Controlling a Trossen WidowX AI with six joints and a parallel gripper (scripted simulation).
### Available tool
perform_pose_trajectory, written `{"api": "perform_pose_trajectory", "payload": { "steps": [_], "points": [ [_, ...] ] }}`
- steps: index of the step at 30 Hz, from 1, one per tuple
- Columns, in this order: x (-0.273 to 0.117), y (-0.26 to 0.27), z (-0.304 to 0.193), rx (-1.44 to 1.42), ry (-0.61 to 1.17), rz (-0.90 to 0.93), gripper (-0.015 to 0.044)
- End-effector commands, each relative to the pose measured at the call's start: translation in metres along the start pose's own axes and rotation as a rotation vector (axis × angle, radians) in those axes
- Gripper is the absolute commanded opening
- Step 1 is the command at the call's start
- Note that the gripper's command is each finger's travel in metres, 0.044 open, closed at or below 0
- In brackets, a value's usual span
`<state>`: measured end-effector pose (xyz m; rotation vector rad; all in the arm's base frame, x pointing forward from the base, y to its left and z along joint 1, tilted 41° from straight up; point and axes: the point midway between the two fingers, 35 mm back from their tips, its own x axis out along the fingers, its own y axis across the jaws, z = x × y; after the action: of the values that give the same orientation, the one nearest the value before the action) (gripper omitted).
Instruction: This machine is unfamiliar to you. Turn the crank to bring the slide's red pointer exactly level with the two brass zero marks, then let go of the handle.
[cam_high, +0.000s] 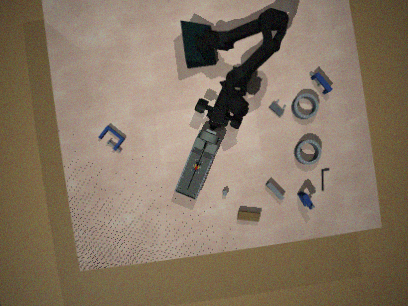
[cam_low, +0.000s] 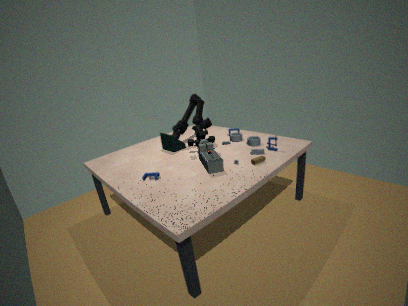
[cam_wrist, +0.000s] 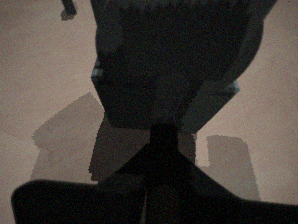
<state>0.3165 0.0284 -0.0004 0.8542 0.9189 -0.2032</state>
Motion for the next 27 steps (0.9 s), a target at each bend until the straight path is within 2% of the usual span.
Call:
{"api": "perform_pose_trajectory", "payload": {
  "steps": [1,27],
  "points": [
    [-0.0001,0.0092,-0.0001,-0.010,0.006,0.025,0.0000],
    [-0.0011,0.0126,0.0006,-0.010,0.006,0.025,0.0000]
  ]
}}
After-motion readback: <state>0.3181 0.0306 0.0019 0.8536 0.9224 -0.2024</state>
